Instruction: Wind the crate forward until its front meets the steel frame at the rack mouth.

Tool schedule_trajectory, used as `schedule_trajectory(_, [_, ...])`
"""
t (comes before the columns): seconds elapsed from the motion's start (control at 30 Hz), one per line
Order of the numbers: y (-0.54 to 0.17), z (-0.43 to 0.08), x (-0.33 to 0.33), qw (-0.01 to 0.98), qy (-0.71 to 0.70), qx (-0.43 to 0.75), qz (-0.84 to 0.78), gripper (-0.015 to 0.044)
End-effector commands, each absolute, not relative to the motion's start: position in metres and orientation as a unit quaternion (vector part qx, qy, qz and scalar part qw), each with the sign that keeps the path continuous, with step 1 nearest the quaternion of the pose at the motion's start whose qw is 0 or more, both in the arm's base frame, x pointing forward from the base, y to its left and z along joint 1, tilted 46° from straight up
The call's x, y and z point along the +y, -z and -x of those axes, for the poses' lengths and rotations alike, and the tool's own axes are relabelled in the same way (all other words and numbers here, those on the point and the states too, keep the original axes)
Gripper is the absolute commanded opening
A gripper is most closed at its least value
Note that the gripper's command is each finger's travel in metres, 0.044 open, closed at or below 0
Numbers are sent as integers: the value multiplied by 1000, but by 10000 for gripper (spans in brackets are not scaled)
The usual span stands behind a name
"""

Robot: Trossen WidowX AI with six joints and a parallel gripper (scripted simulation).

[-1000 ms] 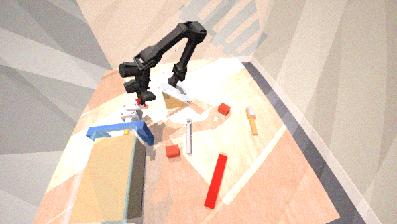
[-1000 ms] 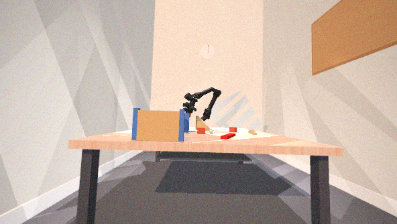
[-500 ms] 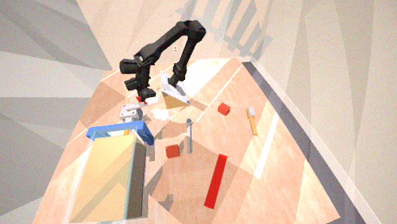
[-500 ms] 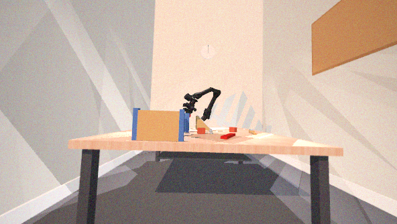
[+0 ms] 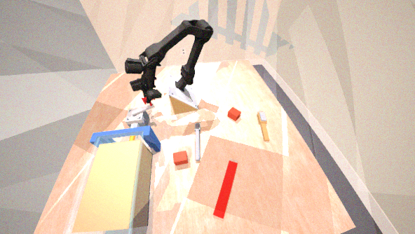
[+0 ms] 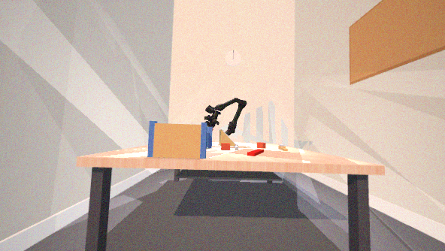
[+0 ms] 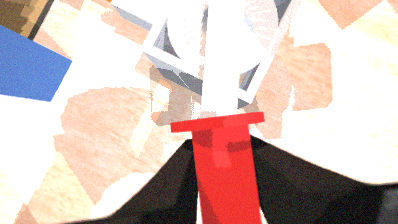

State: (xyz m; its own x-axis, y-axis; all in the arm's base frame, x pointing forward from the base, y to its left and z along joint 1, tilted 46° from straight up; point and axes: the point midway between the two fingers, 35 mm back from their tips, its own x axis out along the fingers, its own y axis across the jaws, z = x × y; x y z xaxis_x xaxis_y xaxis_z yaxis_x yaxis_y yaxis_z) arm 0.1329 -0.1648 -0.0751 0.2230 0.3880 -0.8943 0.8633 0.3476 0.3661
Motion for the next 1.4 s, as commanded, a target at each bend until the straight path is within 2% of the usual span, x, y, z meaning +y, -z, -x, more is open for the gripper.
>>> schedule_trajectory(0.0, [81, -119, -169, 566, 219, 598, -524, 0])
schedule_trajectory(1.37, [113, -76, -202, 566, 221, 598, -522, 0])
